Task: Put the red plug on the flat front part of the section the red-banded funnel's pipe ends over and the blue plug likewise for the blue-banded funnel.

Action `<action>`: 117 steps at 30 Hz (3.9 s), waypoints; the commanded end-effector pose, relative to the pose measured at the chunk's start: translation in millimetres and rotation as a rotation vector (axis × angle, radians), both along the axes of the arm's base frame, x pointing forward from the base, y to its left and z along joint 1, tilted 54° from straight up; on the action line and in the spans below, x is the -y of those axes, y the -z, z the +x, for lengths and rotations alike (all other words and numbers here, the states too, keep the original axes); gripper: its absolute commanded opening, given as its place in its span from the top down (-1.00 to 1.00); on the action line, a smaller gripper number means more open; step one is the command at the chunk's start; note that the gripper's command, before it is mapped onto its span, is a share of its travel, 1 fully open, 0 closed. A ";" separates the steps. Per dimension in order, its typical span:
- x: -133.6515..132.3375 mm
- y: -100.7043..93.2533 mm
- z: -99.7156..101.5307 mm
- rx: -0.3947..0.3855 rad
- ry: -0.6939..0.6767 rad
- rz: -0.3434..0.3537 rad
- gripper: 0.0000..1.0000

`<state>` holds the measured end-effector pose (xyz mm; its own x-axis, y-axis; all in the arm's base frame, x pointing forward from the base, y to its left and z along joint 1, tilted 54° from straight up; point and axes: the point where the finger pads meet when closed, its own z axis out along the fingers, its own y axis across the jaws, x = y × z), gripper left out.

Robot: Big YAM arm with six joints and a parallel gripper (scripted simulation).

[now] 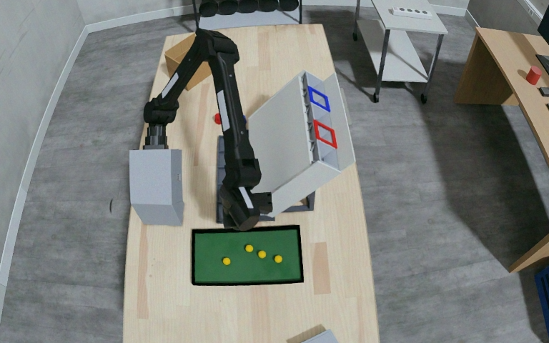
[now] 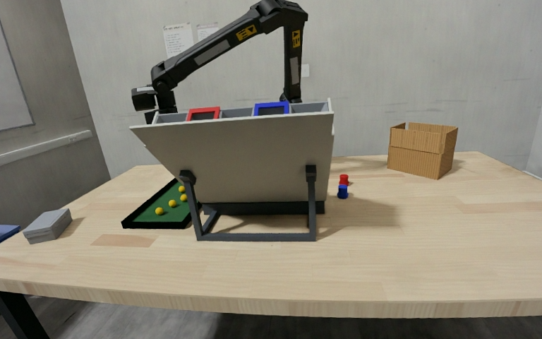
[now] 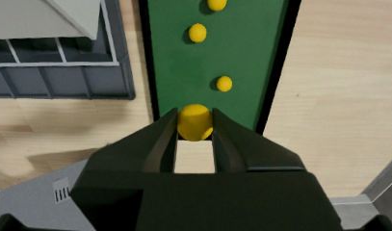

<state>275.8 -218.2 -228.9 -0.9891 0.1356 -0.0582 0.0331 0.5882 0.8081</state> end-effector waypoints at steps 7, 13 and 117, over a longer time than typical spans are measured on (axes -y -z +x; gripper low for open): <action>15.8 -0.3 9.3 0.003 0.013 0.005 1.00; 16.5 -10.1 11.5 0.011 0.023 0.012 1.00; 81.0 -324.9 253.1 0.261 0.373 -0.030 1.00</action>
<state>510.5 -286.9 82.5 -0.8362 0.4805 -0.2643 0.0713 0.5731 0.8164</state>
